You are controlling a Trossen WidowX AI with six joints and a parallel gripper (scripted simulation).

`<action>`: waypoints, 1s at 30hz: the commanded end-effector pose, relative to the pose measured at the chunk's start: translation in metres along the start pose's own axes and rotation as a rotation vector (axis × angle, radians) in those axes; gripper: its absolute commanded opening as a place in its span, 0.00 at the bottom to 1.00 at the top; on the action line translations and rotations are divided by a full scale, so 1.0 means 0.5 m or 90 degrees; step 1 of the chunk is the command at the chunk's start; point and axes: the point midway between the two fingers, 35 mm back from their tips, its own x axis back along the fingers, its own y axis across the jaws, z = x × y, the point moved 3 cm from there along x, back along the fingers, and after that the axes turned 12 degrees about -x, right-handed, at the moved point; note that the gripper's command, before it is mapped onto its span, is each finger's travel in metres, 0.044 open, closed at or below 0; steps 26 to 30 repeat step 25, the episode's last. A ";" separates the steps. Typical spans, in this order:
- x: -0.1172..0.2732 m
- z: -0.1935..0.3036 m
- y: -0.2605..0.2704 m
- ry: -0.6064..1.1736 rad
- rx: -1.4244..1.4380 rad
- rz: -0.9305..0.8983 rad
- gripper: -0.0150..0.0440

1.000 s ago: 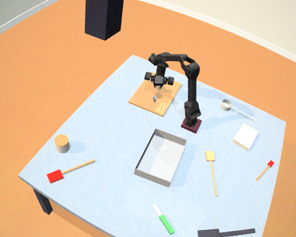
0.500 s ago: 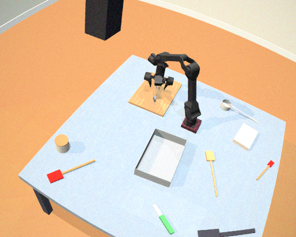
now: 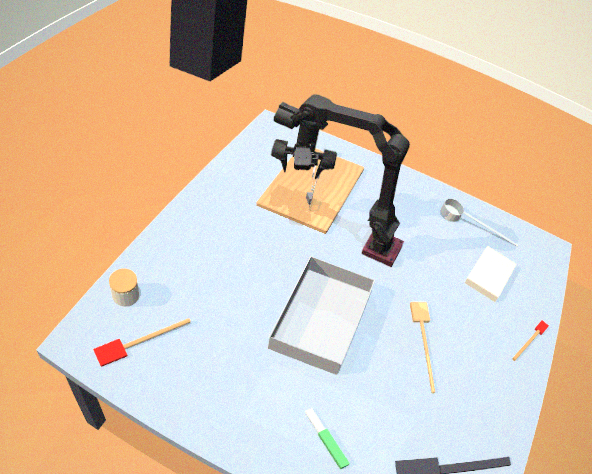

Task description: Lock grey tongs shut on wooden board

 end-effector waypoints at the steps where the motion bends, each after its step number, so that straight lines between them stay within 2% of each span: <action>1: 0.011 -0.016 0.008 0.001 -0.010 -0.008 1.00; 11: 0.084 -0.006 0.004 0.001 -0.012 -0.010 1.00; 30: 0.084 -0.006 0.004 0.001 -0.012 -0.010 1.00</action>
